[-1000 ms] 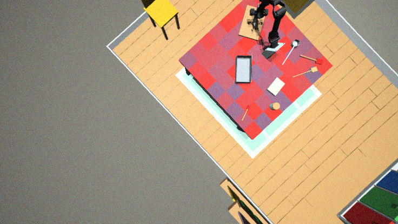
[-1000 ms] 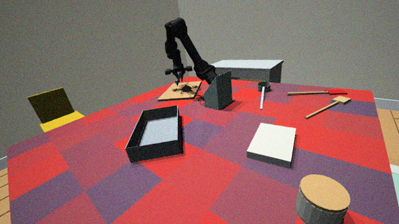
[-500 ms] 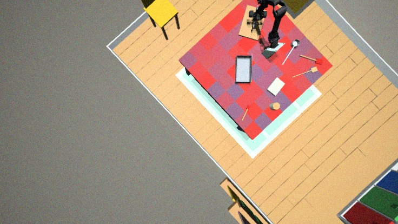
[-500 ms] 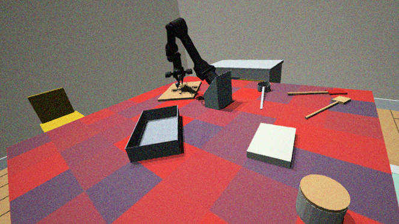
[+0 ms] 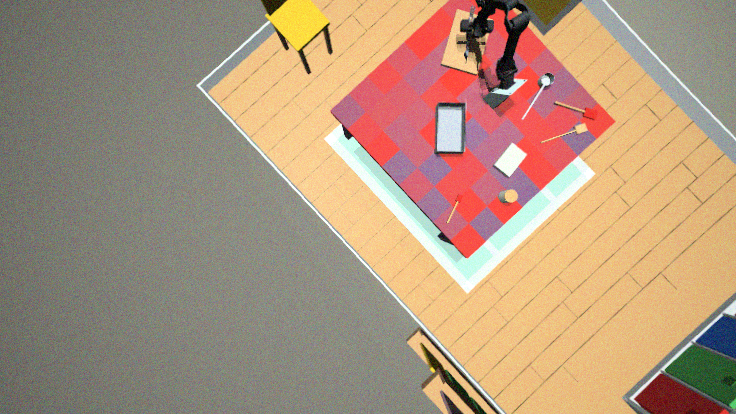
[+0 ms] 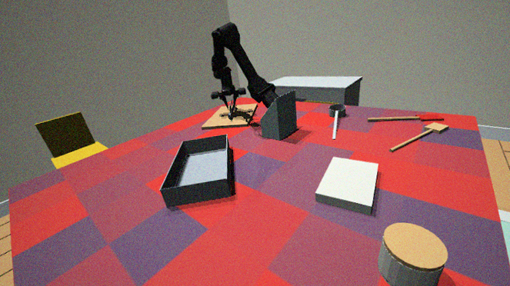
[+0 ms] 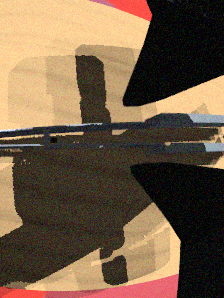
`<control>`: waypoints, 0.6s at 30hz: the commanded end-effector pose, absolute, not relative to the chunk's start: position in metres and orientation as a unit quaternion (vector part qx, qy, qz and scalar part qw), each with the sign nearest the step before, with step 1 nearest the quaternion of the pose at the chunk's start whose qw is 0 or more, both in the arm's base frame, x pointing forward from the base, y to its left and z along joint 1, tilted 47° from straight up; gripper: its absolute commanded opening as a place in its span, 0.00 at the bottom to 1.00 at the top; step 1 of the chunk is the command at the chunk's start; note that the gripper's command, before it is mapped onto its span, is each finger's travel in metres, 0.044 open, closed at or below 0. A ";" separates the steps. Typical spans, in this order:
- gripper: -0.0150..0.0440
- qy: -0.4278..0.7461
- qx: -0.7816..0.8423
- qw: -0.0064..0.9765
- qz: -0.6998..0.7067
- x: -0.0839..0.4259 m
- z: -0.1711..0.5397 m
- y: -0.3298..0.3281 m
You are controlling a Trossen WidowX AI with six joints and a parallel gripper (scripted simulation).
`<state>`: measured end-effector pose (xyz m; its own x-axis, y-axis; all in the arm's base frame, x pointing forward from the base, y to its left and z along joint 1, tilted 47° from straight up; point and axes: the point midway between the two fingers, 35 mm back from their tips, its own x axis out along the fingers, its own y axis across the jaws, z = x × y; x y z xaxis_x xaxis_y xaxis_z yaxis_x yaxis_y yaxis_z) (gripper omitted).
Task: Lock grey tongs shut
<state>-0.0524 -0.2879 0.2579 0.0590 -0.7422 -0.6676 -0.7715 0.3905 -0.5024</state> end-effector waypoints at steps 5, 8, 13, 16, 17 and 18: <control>0.89 0.686 -0.552 0.474 0.015 -0.052 0.258 -0.288; 1.00 0.686 -0.552 0.474 0.015 -0.052 0.258 -0.288; 1.00 0.685 -0.550 0.478 0.017 -0.047 0.258 -0.286; 1.00 0.682 -0.542 0.490 0.024 -0.027 0.257 -0.279; 1.00 0.681 -0.539 0.495 0.027 -0.018 0.257 -0.275; 1.00 0.680 -0.535 0.500 0.030 -0.009 0.257 -0.270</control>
